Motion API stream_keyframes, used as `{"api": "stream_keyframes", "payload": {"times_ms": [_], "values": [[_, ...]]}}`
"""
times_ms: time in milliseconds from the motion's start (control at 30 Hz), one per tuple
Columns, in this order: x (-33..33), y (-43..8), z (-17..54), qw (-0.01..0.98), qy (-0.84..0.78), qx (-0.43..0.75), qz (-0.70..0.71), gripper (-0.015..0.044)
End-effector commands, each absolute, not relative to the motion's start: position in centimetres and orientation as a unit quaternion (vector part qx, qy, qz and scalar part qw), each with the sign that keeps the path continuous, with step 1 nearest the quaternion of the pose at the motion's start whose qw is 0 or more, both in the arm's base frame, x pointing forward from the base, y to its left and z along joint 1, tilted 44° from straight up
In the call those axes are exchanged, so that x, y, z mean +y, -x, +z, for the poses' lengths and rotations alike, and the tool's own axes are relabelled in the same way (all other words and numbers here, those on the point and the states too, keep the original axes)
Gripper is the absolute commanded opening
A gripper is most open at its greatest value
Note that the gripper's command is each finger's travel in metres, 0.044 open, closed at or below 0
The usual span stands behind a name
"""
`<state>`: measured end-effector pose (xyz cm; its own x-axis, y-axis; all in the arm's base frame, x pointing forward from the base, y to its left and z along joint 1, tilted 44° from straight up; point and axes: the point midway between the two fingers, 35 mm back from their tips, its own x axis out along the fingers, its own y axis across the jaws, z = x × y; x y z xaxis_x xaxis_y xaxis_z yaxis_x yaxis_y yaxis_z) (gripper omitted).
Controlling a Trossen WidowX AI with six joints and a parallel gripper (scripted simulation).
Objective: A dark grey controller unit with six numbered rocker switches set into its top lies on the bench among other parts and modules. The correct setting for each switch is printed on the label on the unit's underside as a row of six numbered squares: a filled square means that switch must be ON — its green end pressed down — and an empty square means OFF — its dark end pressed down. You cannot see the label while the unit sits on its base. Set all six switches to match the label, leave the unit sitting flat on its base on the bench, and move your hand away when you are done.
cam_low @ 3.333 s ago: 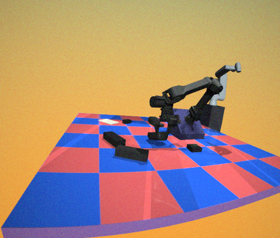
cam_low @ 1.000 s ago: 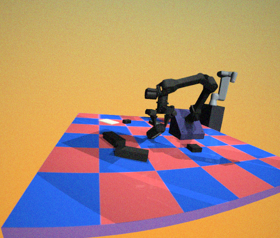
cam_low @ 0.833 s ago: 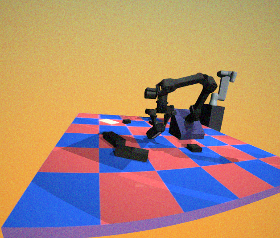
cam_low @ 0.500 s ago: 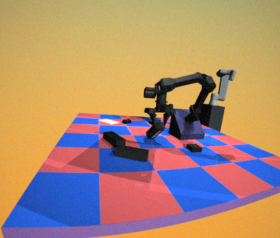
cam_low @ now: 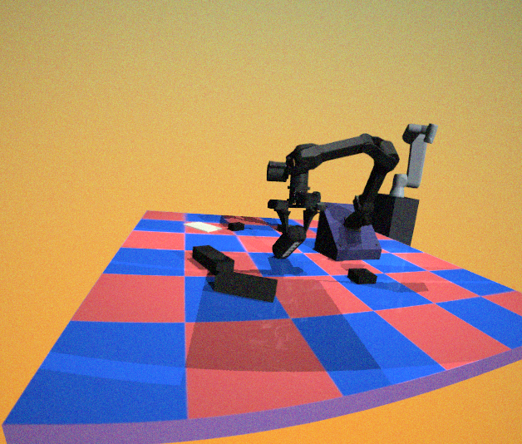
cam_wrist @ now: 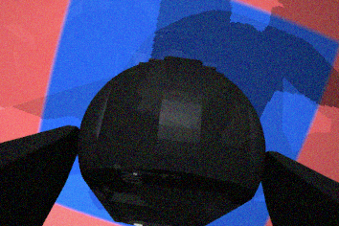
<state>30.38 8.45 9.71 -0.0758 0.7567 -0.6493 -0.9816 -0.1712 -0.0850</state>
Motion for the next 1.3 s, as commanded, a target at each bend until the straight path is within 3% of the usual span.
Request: {"api": "stream_keyframes", "payload": {"times_ms": [0, 1267], "values": [[7.8, -30.7, 9.7, 0.617, 0.293, 0.190, 0.705, 0.0336], [5.2, -31.0, 8.3, 0.623, 0.269, 0.168, 0.715, 0.0336]]}}
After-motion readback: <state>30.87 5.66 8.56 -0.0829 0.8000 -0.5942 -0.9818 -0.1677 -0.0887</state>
